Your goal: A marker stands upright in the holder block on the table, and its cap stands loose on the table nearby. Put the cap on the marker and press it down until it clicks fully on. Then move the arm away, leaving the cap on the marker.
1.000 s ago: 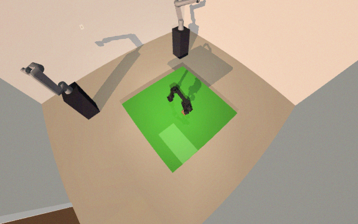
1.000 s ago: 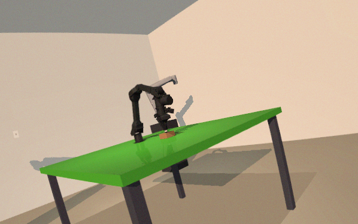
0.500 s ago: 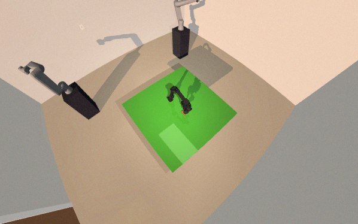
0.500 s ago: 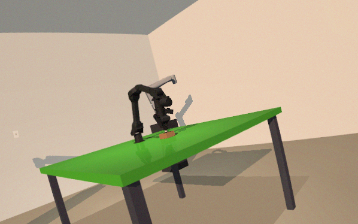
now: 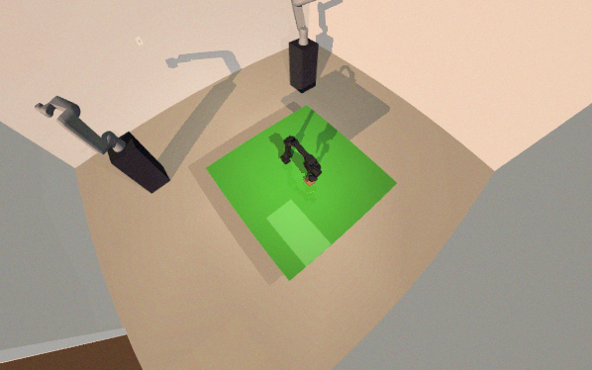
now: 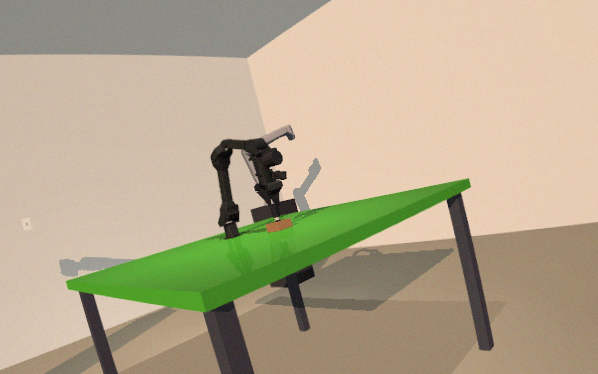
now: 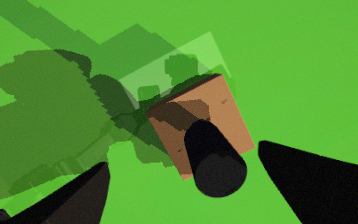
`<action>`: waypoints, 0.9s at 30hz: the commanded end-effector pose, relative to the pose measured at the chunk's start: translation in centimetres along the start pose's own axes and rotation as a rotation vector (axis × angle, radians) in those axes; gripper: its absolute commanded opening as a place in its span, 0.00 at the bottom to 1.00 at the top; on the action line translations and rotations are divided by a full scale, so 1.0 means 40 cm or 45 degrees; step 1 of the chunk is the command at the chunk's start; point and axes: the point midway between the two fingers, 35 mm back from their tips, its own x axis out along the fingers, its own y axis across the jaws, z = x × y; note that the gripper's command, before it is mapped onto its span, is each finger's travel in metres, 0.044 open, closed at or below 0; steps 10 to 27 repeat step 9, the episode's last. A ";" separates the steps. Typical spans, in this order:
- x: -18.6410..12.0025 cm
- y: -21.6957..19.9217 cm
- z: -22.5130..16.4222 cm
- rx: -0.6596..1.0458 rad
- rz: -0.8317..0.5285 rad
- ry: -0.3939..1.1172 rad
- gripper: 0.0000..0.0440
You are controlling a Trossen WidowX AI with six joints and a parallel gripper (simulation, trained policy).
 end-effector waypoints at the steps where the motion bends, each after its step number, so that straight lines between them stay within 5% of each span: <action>1: -0.036 -0.003 0.008 -0.030 -0.046 -0.036 1.00; 5: -0.057 -0.002 0.008 -0.043 -0.072 -0.053 0.97; 9: -0.071 0.002 0.006 -0.048 -0.090 -0.062 0.83; 27: -0.071 0.002 0.006 -0.048 -0.090 -0.062 0.83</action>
